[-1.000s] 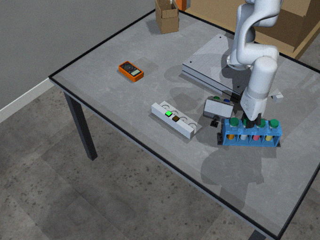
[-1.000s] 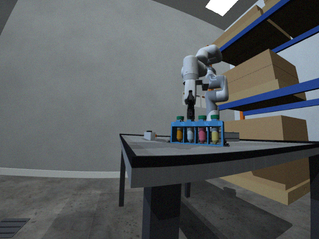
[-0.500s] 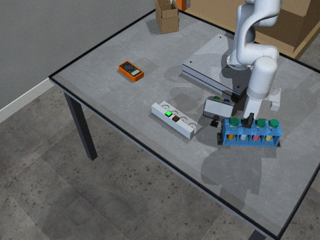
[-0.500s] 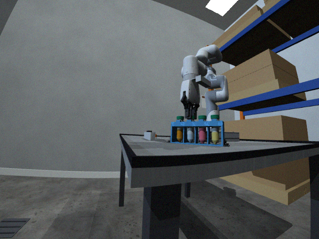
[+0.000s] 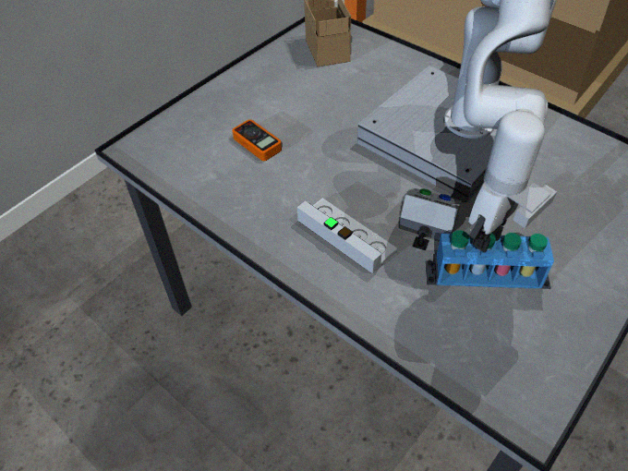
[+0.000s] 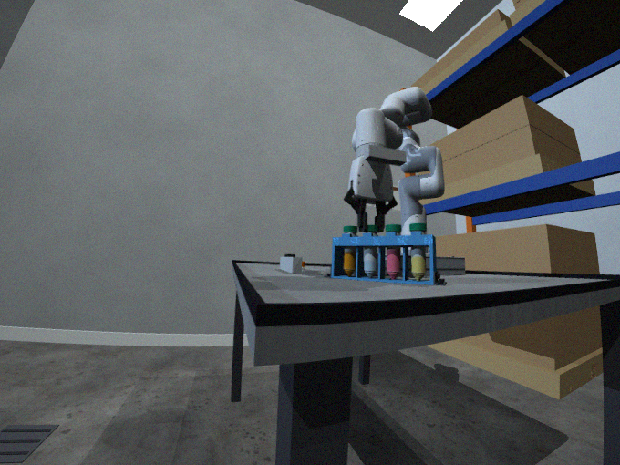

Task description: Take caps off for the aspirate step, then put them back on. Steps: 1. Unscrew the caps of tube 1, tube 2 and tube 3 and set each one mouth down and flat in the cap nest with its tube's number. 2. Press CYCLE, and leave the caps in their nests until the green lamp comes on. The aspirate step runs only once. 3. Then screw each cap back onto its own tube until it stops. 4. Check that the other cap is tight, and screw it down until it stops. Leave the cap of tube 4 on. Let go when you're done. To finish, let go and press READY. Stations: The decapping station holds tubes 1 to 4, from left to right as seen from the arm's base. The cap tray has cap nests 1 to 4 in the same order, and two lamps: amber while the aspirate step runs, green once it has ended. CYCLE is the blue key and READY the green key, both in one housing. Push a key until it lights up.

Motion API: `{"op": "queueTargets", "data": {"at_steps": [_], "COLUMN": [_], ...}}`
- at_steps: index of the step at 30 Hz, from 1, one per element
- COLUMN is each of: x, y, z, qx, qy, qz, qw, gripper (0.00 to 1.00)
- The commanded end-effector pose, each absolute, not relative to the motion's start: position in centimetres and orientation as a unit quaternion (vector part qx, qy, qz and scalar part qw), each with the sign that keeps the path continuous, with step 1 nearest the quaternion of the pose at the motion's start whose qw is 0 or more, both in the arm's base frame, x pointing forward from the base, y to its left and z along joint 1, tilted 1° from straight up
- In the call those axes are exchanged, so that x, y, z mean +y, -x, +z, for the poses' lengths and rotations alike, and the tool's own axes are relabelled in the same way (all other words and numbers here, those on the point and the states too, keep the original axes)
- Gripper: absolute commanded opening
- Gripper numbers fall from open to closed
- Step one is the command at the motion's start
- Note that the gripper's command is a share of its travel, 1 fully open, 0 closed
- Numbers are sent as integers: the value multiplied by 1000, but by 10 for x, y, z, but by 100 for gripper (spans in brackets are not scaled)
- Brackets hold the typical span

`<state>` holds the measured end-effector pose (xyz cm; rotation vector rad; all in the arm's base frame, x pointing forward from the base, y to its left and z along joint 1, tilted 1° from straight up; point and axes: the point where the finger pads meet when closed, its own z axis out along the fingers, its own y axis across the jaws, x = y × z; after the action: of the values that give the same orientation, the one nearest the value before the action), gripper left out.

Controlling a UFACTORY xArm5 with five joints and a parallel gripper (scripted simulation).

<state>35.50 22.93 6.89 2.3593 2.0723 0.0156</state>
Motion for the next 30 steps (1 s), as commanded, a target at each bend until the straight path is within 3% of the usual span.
{"op": "queueTargets", "data": {"at_steps": [1, 2, 14, 30], "x": [230, 230, 230, 230], "y": [-356, -356, -356, -356], "z": [70, 70, 70, 70], "qx": [647, 647, 647, 871], "qy": [-762, -762, -762, -491], "qz": [8, 8, 8, 9], "qw": [-6, -6, -6, -2], "gripper": [0, 46, 46, 46]}}
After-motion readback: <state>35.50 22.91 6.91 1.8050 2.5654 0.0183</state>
